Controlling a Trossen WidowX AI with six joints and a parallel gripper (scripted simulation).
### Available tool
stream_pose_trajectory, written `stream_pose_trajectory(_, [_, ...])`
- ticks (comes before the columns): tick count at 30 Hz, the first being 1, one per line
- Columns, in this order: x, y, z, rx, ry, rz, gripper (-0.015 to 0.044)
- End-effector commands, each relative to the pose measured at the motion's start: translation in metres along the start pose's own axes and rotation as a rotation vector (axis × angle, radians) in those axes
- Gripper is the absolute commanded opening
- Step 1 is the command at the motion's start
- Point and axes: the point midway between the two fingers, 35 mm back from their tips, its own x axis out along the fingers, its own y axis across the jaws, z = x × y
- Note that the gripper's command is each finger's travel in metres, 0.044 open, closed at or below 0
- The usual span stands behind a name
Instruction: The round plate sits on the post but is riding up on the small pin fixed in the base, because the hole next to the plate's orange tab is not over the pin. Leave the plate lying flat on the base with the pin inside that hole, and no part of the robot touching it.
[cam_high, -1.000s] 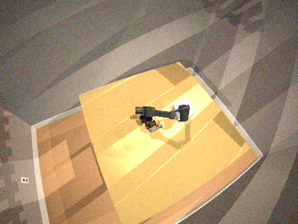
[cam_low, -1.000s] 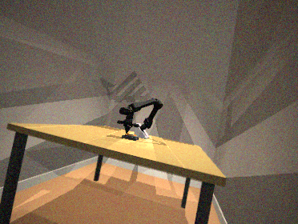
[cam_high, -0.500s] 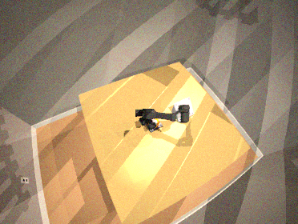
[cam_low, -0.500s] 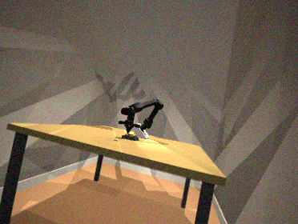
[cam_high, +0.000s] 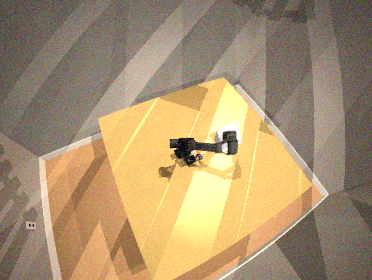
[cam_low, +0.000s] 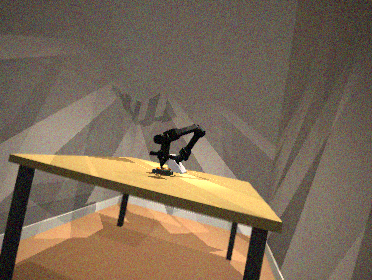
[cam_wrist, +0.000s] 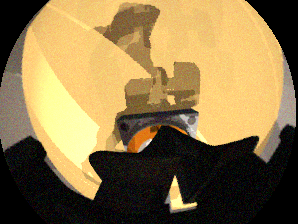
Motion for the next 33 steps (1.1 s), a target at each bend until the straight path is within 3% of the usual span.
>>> stream_pose_trajectory(1, [0.000, 0.008, -0.001, -0.001, 0.001, 0.008, 0.0000])
stream_pose_trajectory(33, [-0.002, 0.045, -0.023, 0.000, 0.002, 0.010, 0.0000])
